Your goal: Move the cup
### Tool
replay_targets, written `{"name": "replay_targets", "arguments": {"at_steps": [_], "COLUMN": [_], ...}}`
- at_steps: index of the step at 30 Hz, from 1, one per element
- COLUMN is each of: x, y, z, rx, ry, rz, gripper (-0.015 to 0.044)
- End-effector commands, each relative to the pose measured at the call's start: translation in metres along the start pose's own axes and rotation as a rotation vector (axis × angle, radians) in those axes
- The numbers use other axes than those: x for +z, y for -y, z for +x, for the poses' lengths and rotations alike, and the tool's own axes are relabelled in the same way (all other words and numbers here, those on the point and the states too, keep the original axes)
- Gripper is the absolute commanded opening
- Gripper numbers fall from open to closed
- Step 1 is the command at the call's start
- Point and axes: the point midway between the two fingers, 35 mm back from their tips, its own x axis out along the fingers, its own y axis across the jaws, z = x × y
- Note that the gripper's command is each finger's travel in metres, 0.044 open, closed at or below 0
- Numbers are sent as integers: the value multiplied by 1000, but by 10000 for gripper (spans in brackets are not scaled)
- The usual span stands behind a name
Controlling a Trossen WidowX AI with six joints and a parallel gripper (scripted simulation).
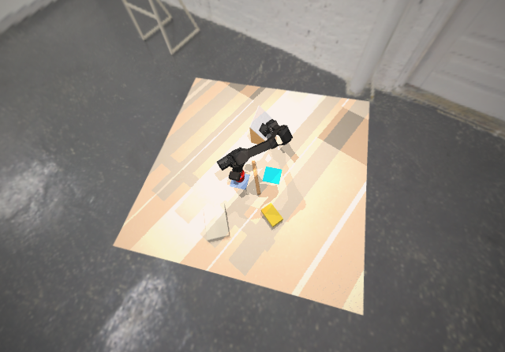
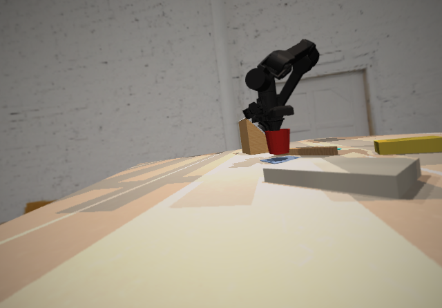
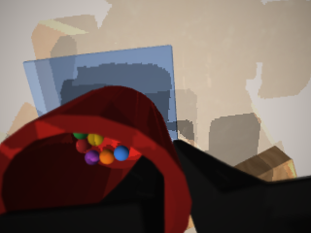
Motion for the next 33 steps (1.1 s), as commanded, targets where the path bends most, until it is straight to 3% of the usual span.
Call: {"name": "replay_targets", "arguments": {"at_steps": [1, 33], "x": [0, 0], "y": [-1, 5], "z": [-22, -26], "rx": [13, 11], "ry": [11, 5], "rz": [-10, -3], "gripper": [0, 0]}}
